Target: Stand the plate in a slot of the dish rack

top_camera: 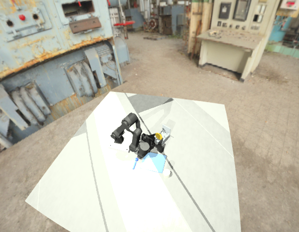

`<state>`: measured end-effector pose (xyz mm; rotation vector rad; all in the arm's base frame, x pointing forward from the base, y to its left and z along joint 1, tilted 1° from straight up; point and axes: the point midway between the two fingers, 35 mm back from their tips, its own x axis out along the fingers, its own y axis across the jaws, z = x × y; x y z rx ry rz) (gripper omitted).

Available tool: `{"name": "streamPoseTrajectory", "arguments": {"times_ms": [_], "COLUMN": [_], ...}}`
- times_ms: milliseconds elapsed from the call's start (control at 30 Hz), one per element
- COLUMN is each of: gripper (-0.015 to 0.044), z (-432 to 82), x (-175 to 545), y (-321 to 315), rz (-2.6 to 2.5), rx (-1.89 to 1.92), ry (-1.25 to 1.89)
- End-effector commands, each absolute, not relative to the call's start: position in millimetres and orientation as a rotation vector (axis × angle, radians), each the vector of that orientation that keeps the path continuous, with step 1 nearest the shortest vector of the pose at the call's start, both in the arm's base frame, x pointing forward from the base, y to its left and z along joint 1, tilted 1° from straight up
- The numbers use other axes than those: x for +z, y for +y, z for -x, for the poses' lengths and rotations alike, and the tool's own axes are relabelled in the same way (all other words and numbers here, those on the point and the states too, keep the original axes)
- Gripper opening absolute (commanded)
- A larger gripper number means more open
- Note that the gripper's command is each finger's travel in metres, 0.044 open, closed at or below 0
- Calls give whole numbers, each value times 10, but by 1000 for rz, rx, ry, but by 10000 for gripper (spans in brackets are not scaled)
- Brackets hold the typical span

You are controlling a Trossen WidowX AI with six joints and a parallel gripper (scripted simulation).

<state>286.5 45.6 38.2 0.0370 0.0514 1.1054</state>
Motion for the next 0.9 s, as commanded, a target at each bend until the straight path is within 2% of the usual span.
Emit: {"name": "streamPoseTrajectory", "arguments": {"times_ms": [0,433,733,867], "gripper": [53,394,400,400], "z": [-2865,-2865,-2869,-2920], "x": [382,382,401,779], "y": [456,456,454,424], "rz": [-37,-37,-37,-42], "rx": [1105,1105,1105,1103], "ry": [51,51,51,37]}}
